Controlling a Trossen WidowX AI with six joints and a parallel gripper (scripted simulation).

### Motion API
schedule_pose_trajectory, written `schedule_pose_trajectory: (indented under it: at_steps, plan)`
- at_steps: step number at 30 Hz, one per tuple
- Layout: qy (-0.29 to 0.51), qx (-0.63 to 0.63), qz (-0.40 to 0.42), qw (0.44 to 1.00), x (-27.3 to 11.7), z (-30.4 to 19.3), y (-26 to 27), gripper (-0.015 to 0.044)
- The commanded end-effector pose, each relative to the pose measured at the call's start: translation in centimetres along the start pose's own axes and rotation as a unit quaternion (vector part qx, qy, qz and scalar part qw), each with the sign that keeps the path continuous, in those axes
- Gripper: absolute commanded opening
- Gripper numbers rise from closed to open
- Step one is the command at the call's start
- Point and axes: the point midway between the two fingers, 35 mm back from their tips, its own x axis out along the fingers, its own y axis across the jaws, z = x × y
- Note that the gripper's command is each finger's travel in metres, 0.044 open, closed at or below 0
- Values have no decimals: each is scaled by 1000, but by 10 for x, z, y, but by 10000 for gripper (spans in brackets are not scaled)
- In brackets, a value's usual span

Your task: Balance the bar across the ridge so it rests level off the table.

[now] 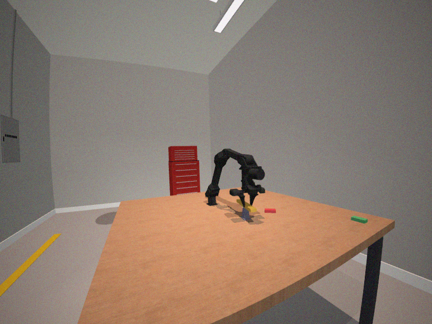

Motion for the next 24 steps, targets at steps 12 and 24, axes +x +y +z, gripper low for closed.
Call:
schedule_pose_trajectory:
  at_steps: [12, 24]
  plan:
    - [0, 0, 0, 1000, 0, 0, 0, 290]
    - [-16, 0, 5, 1000, -36, 3, 1, 440]
